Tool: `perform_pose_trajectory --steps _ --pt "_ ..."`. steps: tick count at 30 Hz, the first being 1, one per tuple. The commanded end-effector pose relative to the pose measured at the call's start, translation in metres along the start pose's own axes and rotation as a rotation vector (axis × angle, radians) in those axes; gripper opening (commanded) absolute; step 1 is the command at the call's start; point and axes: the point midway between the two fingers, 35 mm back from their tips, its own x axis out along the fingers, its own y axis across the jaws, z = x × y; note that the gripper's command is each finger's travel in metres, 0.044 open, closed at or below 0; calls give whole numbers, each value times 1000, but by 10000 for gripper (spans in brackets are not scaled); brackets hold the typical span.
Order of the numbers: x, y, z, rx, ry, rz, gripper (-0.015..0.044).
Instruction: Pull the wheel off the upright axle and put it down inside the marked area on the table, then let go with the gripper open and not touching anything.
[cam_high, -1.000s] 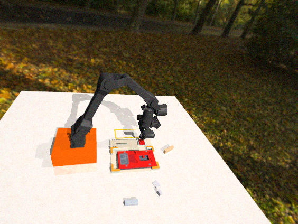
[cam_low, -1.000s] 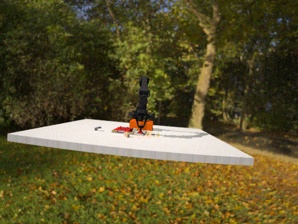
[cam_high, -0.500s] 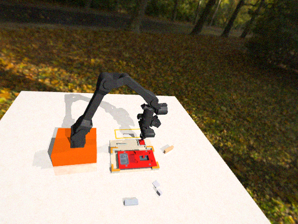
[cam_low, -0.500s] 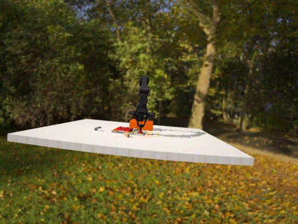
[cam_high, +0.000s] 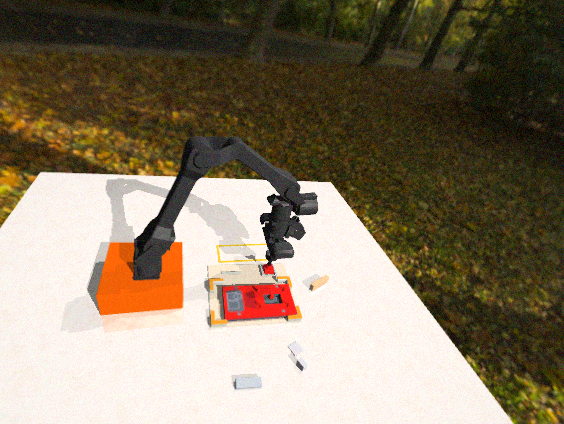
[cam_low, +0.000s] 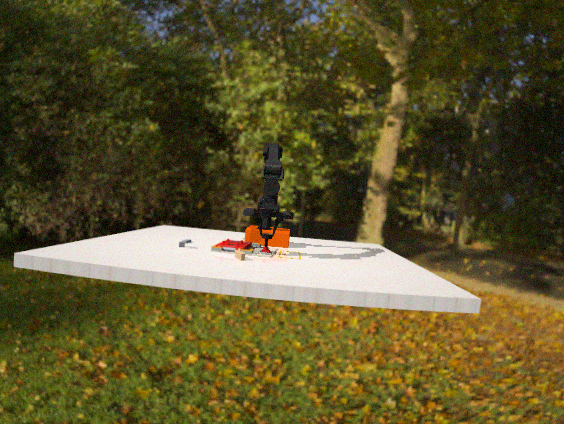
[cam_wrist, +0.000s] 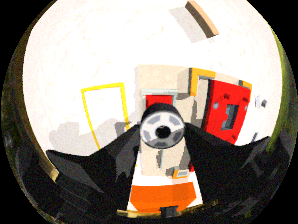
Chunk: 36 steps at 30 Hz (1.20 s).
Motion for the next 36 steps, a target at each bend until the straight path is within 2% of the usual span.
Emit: perform_pose_trajectory --steps 1,7,14,18,36 --pt "-2 0 0 2 1 -2 0" --pt "-7 0 0 2 0 -2 0" --pt "-39 0 -2 2 -1 -3 0" --pt "-34 3 -3 0 1 0 0" --pt "-38 78 -45 0 4 7 0"
